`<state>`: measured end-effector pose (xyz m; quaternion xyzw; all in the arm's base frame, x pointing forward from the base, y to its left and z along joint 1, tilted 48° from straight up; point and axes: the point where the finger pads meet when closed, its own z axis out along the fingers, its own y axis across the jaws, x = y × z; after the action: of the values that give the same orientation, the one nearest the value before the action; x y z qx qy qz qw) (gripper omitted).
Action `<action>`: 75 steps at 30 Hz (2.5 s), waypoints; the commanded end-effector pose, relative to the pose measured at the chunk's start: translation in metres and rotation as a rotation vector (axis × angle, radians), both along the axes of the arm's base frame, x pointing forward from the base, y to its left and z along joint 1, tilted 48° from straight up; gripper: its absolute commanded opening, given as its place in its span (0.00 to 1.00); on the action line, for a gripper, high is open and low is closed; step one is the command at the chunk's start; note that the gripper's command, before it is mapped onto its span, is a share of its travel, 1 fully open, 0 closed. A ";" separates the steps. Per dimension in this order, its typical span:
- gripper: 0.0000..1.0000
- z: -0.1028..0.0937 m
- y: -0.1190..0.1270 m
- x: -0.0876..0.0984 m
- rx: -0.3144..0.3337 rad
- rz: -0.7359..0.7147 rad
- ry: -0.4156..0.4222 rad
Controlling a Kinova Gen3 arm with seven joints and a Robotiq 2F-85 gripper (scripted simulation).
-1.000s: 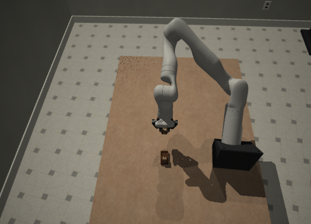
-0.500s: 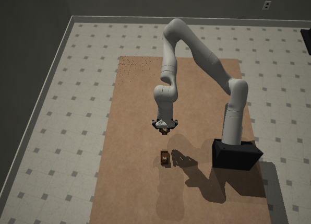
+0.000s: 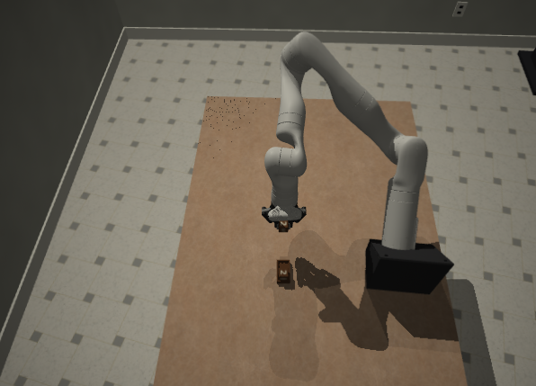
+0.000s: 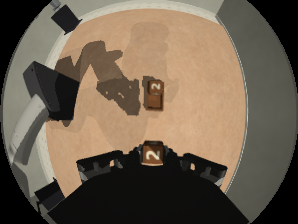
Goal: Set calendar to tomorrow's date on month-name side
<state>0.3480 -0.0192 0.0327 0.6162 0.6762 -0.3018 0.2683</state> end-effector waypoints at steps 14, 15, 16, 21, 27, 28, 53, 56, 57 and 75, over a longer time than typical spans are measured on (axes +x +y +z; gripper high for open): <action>0.26 -0.029 -0.032 0.000 0.000 0.000 0.001; 0.26 -0.033 -0.036 0.000 0.000 0.000 0.001; 0.26 -0.036 -0.039 0.000 0.000 0.000 0.001; 0.26 -0.051 -0.056 0.000 0.000 0.000 0.001; 0.26 -0.059 -0.065 0.000 0.000 0.000 0.001; 0.26 -0.060 -0.066 0.000 0.000 0.000 0.001; 0.26 -0.063 -0.070 0.000 0.000 0.000 0.001; 0.26 -0.063 -0.070 0.000 0.000 0.000 0.001; 0.26 -0.063 -0.070 0.000 0.000 0.000 0.001; 0.26 -0.063 -0.070 0.000 0.000 0.000 0.001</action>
<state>0.3476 -0.0895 -0.0308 0.6160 0.6761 -0.3027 0.2678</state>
